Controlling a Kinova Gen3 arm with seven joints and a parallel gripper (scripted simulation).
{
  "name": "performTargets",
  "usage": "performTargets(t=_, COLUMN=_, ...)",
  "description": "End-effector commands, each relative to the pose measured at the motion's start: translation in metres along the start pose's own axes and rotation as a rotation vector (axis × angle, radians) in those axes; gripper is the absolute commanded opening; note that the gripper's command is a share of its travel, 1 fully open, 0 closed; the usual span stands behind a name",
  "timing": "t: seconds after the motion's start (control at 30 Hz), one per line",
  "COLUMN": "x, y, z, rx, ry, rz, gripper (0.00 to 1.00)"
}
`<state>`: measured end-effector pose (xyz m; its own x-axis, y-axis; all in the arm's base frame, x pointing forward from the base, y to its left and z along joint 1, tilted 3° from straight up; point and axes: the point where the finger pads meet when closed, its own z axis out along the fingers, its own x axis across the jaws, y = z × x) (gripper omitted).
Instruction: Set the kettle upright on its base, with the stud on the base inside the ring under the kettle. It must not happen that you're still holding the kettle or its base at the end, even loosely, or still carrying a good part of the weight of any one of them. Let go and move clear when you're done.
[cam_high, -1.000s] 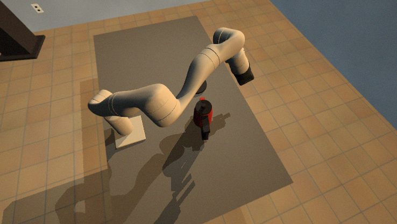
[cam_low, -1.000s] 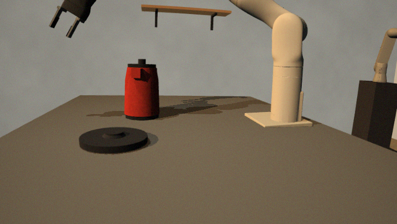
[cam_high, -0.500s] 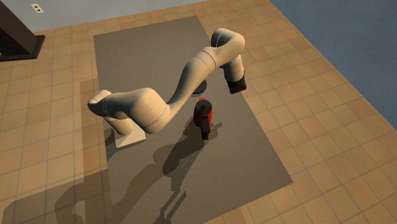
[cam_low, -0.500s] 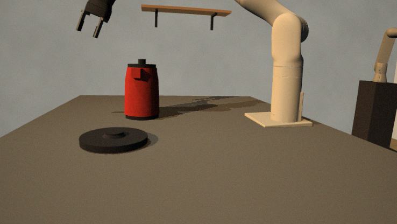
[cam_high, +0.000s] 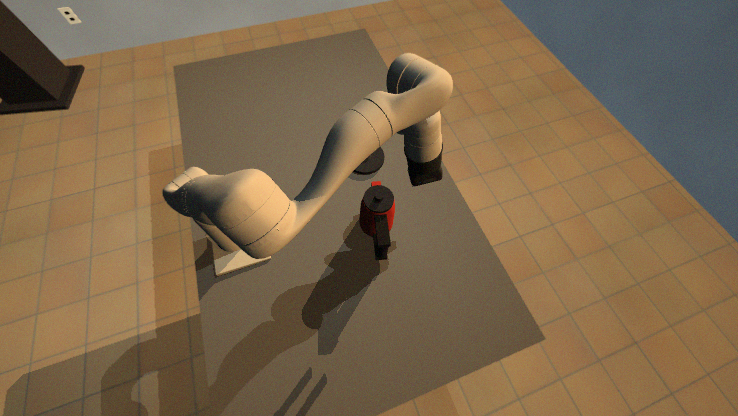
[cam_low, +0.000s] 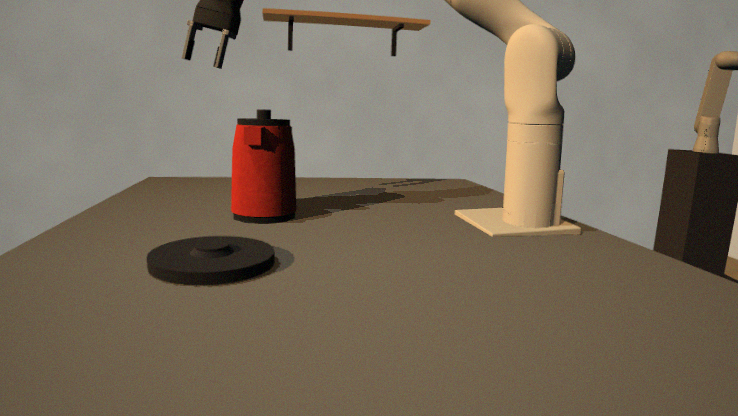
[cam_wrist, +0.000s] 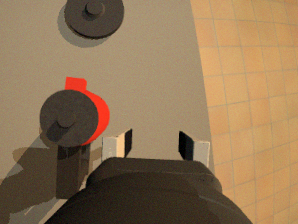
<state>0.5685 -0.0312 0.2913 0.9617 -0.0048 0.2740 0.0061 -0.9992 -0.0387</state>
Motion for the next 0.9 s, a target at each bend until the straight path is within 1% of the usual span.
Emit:
performTargets(t=0.0, x=-0.008, y=0.010, z=-0.006, rx=-0.007, ry=-0.014, rz=0.013, gripper=1.00)
performTargets(t=0.37, x=-0.044, y=0.026, z=-0.020, rx=-0.011, ry=-0.100, rz=0.033, gripper=1.00)
performTargets(t=0.43, x=-0.044, y=0.026, z=-0.020, rx=-0.011, ry=-0.100, rz=0.033, gripper=1.00)
performTargets(t=0.87, x=-0.076, y=0.037, z=-0.033, rx=-0.011, ry=-0.173, rz=0.048, gripper=1.00)
